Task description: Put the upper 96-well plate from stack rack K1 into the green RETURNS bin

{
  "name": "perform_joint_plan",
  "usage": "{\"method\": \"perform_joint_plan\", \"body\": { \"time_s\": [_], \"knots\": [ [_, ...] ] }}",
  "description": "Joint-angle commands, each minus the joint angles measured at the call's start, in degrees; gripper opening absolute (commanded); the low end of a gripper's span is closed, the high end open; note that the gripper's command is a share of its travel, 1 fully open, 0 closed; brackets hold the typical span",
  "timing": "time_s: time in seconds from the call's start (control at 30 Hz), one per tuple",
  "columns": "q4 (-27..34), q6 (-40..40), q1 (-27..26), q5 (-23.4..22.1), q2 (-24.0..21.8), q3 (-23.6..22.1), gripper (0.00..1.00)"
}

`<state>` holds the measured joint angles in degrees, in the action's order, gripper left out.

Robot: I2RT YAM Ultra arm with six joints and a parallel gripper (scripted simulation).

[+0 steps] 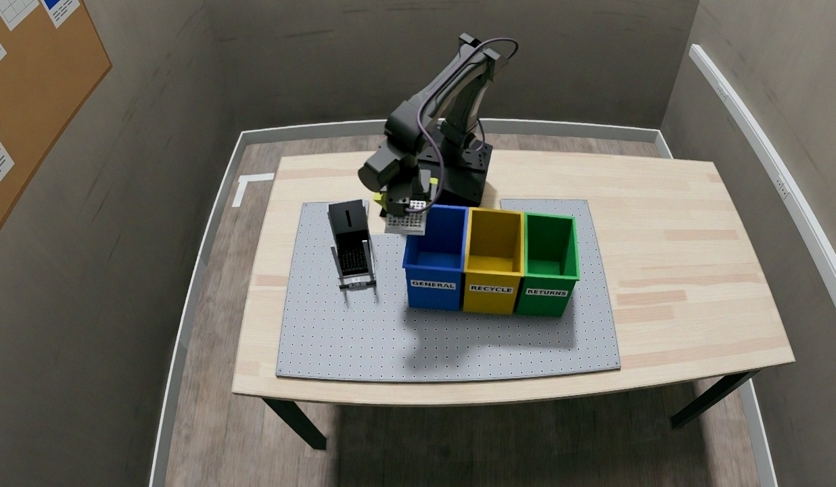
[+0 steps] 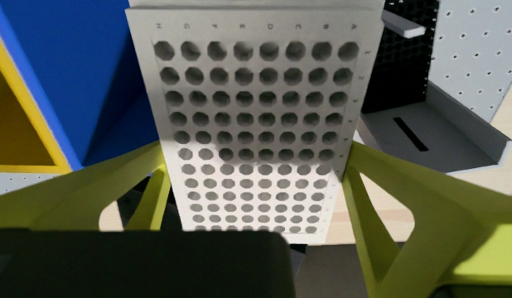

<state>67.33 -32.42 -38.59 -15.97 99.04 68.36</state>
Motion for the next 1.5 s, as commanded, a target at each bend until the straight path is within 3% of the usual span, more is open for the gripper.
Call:
{"method": "perform_joint_plan", "body": {
  "time_s": [0.0,0.87,1.47],
  "knots": [
    [0.38,3.25,1.7,-1.18,-2.67,-1.29,0.0],
    [1.23,17.72,15.55,-2.1,-9.13,-2.87,0.0],
    [1.38,29.11,26.38,-1.96,-11.63,0.83,0.0]
  ]
}}
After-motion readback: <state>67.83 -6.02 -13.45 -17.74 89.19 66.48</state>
